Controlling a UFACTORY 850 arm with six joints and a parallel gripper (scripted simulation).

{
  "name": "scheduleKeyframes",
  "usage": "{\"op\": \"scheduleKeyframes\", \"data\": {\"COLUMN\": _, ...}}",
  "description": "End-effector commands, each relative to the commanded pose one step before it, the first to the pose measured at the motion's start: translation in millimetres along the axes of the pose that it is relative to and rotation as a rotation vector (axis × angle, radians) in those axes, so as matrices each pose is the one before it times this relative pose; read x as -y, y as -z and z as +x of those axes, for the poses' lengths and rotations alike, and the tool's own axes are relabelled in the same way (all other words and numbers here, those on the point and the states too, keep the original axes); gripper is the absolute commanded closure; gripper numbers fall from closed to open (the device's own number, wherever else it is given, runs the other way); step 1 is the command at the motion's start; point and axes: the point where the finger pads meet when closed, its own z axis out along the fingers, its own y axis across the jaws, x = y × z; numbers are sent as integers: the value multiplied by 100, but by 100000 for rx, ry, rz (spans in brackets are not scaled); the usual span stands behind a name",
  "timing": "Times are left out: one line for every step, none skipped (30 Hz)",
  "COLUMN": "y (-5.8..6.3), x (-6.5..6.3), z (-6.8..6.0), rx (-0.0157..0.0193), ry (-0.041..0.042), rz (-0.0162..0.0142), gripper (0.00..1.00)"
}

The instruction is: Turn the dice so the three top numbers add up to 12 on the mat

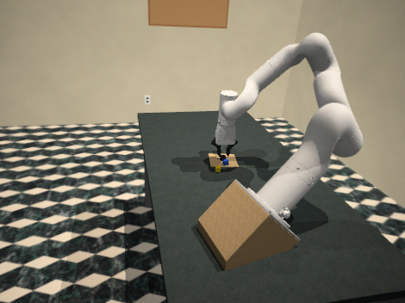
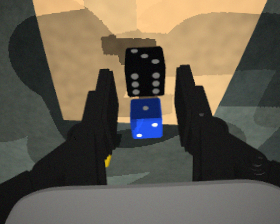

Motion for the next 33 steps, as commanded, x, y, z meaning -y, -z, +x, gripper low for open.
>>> {"op": "scheduleKeyframes", "data": {"y": 2727, "x": -5, "z": 62, "rx": -95, "ry": -50, "rz": 29, "gripper": 58}}
{"op": "scheduleKeyframes", "data": {"y": 550, "x": 0, "z": 0, "rx": 0, "ry": 0, "rz": 0, "gripper": 58}}
{"op": "scheduleKeyframes", "data": {"y": 532, "x": 0, "z": 0, "rx": 0, "ry": 0, "rz": 0, "gripper": 58}}
{"op": "scheduleKeyframes", "data": {"y": 505, "x": 0, "z": 0, "rx": 0, "ry": 0, "rz": 0, "gripper": 58}}
{"op": "scheduleKeyframes", "data": {"y": 470, "x": 0, "z": 0, "rx": 0, "ry": 0, "rz": 0, "gripper": 58}}
{"op": "scheduleKeyframes", "data": {"y": 427, "x": 0, "z": 0, "rx": 0, "ry": 0, "rz": 1, "gripper": 58}}
{"op": "scheduleKeyframes", "data": {"y": 377, "x": 0, "z": 1, "rx": -1, "ry": 0, "rz": -1, "gripper": 58}}
{"op": "scheduleKeyframes", "data": {"y": 0, "x": 0, "z": 0, "rx": 0, "ry": 0, "rz": 0, "gripper": 58}}
{"op": "scheduleKeyframes", "data": {"y": 0, "x": 0, "z": 0, "rx": 0, "ry": 0, "rz": 0, "gripper": 58}}
{"op": "scheduleKeyframes", "data": {"y": 323, "x": 0, "z": 0, "rx": 0, "ry": 0, "rz": 0, "gripper": 58}}
{"op": "scheduleKeyframes", "data": {"y": 265, "x": 0, "z": 0, "rx": 1, "ry": 0, "rz": 1, "gripper": 58}}
{"op": "scheduleKeyframes", "data": {"y": 207, "x": 0, "z": 1, "rx": -1, "ry": 0, "rz": -1, "gripper": 58}}
{"op": "scheduleKeyframes", "data": {"y": 151, "x": 0, "z": 0, "rx": 0, "ry": 0, "rz": 0, "gripper": 58}}
{"op": "scheduleKeyframes", "data": {"y": 99, "x": 0, "z": 0, "rx": 0, "ry": 0, "rz": 0, "gripper": 58}}
{"op": "scheduleKeyframes", "data": {"y": 55, "x": 0, "z": 0, "rx": 0, "ry": 0, "rz": 0, "gripper": 58}}
{"op": "scheduleKeyframes", "data": {"y": 22, "x": 0, "z": 0, "rx": 0, "ry": 0, "rz": 0, "gripper": 58}}
{"op": "scheduleKeyframes", "data": {"y": 3, "x": 0, "z": 0, "rx": 0, "ry": 0, "rz": 0, "gripper": 58}}
{"op": "scheduleKeyframes", "data": {"y": 0, "x": 0, "z": 0, "rx": 0, "ry": 0, "rz": 0, "gripper": 0}}
{"op": "scheduleKeyframes", "data": {"y": 0, "x": 0, "z": 0, "rx": 0, "ry": 0, "rz": 0, "gripper": 0}}
{"op": "scheduleKeyframes", "data": {"y": 0, "x": 0, "z": 0, "rx": 0, "ry": 0, "rz": 0, "gripper": 0}}
{"op": "scheduleKeyframes", "data": {"y": 0, "x": 0, "z": 0, "rx": 0, "ry": 0, "rz": 0, "gripper": 0}}
{"op": "scheduleKeyframes", "data": {"y": 0, "x": 0, "z": 0, "rx": 0, "ry": 0, "rz": 0, "gripper": 0}}
{"op": "scheduleKeyframes", "data": {"y": 0, "x": 0, "z": 0, "rx": 0, "ry": 0, "rz": 0, "gripper": 0}}
{"op": "scheduleKeyframes", "data": {"y": 0, "x": 0, "z": 0, "rx": 0, "ry": 0, "rz": 0, "gripper": 0}}
{"op": "scheduleKeyframes", "data": {"y": 0, "x": 0, "z": 0, "rx": 0, "ry": 0, "rz": 0, "gripper": 0}}
{"op": "scheduleKeyframes", "data": {"y": 0, "x": 0, "z": 0, "rx": 0, "ry": 0, "rz": 0, "gripper": 0}}
{"op": "scheduleKeyframes", "data": {"y": 0, "x": 0, "z": 0, "rx": 0, "ry": 0, "rz": 0, "gripper": 0}}
{"op": "scheduleKeyframes", "data": {"y": 0, "x": 0, "z": 0, "rx": 0, "ry": 0, "rz": 0, "gripper": 0}}
{"op": "scheduleKeyframes", "data": {"y": 0, "x": 0, "z": 0, "rx": 0, "ry": 0, "rz": 0, "gripper": 0}}
{"op": "scheduleKeyframes", "data": {"y": 0, "x": 0, "z": 0, "rx": 0, "ry": 0, "rz": 0, "gripper": 0}}
{"op": "scheduleKeyframes", "data": {"y": 0, "x": 0, "z": 0, "rx": 0, "ry": 0, "rz": 0, "gripper": 0}}
{"op": "scheduleKeyframes", "data": {"y": 0, "x": 0, "z": 0, "rx": 0, "ry": 0, "rz": 0, "gripper": 0}}
{"op": "scheduleKeyframes", "data": {"y": 0, "x": 0, "z": 0, "rx": 0, "ry": 0, "rz": 0, "gripper": 0}}
